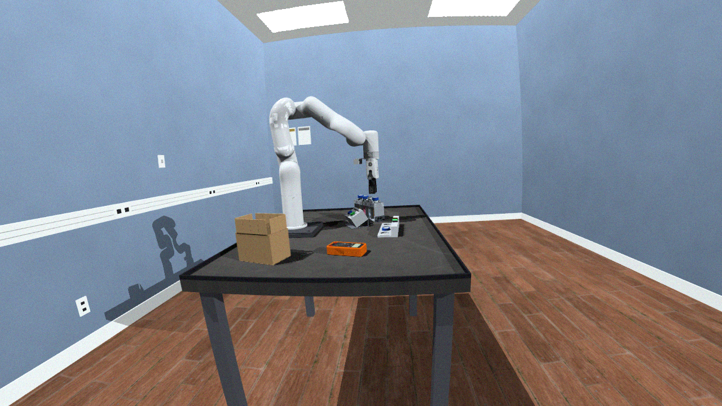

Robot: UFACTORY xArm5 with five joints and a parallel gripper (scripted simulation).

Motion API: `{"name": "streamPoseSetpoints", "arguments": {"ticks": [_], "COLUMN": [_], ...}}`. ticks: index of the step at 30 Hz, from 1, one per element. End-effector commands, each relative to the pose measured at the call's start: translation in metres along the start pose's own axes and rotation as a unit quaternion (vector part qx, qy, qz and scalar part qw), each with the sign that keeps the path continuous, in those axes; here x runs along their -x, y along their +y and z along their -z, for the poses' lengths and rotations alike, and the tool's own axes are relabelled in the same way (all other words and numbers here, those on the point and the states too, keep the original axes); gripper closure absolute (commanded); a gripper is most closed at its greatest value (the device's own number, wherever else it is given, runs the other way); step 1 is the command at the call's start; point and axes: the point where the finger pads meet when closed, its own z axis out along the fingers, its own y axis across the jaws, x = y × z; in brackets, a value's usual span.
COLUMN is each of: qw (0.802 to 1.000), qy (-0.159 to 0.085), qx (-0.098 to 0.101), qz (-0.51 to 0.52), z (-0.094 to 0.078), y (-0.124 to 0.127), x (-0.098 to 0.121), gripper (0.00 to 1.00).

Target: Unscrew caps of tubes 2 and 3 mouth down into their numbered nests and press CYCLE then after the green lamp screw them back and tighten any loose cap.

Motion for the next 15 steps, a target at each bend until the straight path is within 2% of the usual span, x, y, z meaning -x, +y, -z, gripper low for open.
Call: {"name": "streamPoseSetpoints", "arguments": {"ticks": [1, 15], "qw": [1.000, 1.000], "qy": [-0.006, -0.006], "qx": [-0.004, -0.004], "qz": [0.017, 0.017], "z": [0.002, 0.003], "y": [-0.020, -0.114], "x": [0.011, 0.051], "gripper": [0.54, 0.54]}}
